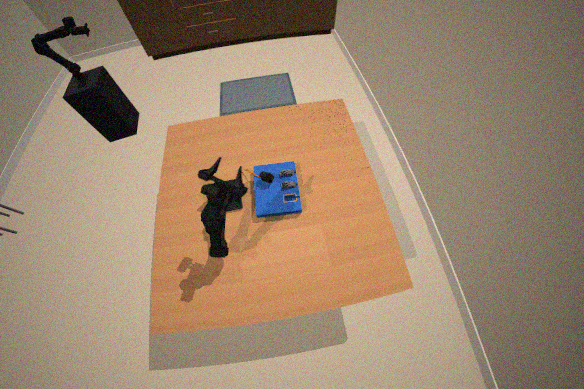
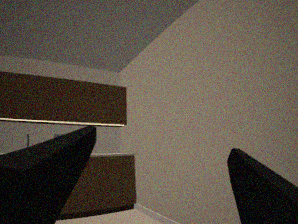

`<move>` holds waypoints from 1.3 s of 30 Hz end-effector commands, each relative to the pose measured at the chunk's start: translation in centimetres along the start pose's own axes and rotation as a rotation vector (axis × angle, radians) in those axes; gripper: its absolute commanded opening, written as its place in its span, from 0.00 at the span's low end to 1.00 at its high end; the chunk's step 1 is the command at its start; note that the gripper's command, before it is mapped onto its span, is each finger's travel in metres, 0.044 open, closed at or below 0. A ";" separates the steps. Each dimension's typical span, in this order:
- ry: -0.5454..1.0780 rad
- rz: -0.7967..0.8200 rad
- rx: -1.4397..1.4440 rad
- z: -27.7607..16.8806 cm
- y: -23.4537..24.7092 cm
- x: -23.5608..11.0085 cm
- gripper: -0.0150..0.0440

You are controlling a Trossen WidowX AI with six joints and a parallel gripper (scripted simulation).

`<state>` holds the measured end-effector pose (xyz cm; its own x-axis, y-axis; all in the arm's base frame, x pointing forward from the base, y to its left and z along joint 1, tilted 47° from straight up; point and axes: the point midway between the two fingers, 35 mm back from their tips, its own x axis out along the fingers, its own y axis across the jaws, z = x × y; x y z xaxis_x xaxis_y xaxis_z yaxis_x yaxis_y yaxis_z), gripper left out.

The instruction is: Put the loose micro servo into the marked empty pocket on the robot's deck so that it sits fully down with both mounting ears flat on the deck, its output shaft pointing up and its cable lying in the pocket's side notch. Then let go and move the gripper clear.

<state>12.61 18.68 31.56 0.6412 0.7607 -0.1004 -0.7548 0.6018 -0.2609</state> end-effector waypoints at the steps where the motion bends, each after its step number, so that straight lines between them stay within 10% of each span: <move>1: 0.004 -0.001 -0.004 -0.1 0.0 0.1 0.98; 39: 0.924 0.164 -0.725 -15.5 -2.5 7.3 1.00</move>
<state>20.70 19.39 17.82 0.6442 0.2401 -0.7262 -0.7586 0.0790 -0.6467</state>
